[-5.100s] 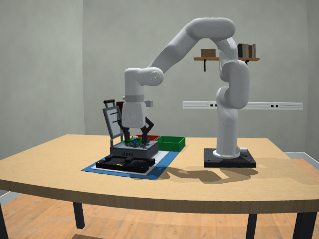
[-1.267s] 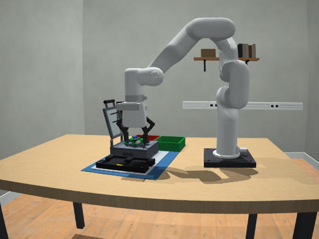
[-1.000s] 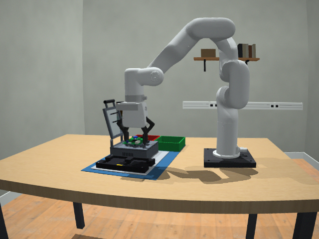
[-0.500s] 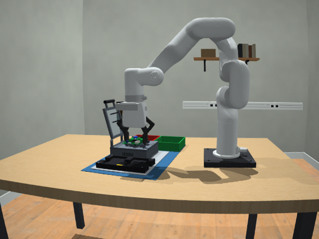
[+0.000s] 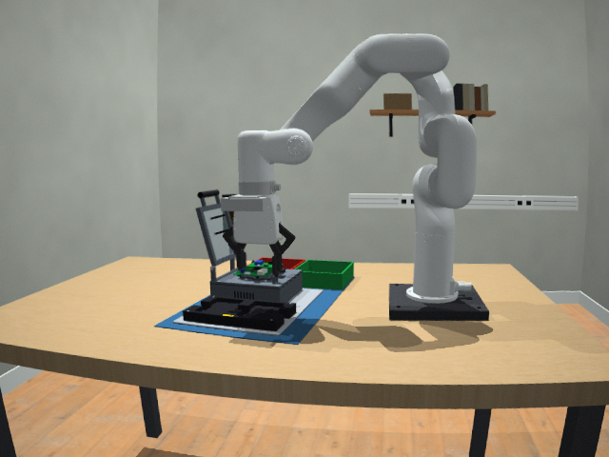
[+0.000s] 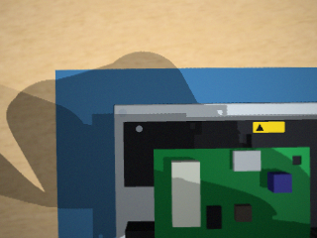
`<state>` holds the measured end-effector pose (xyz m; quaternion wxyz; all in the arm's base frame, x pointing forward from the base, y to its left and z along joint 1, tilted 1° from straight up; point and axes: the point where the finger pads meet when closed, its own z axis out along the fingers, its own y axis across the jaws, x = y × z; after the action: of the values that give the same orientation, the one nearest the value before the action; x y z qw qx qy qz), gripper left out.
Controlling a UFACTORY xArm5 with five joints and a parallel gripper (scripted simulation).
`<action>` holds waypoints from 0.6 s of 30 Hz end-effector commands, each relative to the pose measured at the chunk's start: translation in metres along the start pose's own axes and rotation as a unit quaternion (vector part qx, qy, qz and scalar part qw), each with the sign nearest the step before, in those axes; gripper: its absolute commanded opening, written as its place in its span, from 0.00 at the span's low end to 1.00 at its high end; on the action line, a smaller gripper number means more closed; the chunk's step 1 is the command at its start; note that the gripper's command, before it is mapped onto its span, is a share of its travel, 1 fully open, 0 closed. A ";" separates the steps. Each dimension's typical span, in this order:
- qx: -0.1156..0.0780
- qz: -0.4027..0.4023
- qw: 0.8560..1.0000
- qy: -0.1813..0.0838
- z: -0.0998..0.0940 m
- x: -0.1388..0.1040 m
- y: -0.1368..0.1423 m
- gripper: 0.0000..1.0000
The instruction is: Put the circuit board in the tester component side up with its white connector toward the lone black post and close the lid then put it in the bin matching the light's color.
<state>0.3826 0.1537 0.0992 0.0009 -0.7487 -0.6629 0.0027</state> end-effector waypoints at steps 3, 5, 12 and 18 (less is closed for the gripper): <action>-0.002 0.000 1.000 0.001 -0.001 0.000 0.001 0.79; -0.002 0.000 1.000 0.001 -0.001 -0.001 0.002 0.79; -0.002 0.000 1.000 0.001 -0.002 -0.005 0.003 0.79; -0.001 0.000 1.000 0.001 -0.002 -0.014 0.006 0.79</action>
<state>0.3847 0.1435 0.0997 0.0011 -0.7487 -0.6629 0.0028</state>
